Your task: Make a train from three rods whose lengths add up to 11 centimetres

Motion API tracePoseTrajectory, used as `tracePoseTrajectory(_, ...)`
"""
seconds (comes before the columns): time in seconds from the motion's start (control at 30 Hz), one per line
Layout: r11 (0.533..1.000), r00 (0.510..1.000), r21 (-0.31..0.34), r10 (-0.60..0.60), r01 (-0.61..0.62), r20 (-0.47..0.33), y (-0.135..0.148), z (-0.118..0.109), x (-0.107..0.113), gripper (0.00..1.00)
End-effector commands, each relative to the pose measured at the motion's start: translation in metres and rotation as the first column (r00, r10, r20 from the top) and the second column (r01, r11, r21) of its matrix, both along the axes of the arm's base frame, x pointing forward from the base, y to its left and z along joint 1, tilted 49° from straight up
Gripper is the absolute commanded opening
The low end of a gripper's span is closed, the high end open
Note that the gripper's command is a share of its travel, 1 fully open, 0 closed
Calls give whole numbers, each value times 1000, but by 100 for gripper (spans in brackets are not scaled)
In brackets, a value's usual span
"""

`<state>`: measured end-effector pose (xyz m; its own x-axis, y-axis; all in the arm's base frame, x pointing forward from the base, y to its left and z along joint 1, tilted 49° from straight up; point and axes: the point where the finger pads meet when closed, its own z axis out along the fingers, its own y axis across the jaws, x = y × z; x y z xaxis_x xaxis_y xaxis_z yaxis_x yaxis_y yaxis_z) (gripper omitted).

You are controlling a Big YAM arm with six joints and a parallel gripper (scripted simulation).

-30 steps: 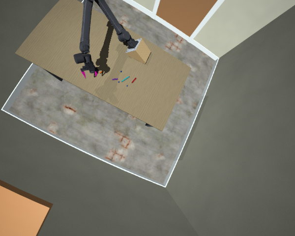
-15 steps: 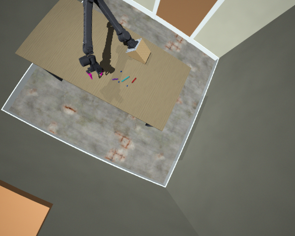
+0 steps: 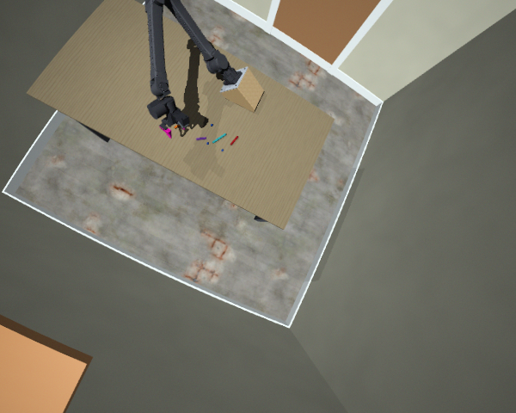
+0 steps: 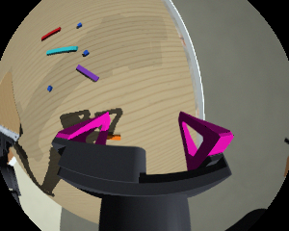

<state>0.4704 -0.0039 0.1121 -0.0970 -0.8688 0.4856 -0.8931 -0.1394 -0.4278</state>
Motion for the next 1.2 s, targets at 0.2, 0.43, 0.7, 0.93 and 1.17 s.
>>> tracePoseTrajectory(0.2, 1000, 1000, -8, 21, -21, 23, 2, 18, 16, 100)
tracePoseTrajectory(0.43, 982, 967, -119, 119, -149, -224, 14, -34, -31, 100)
tracePoseTrajectory(0.7, 986, 979, -113, 105, -126, -177, 9, -18, -19, 100)
tracePoseTrajectory(0.93, 946, 905, -191, 173, -263, -390, 15, -53, -61, 100)
tracePoseTrajectory(1.17, 957, 928, -187, 147, -221, -343, 6, -39, -41, 100)
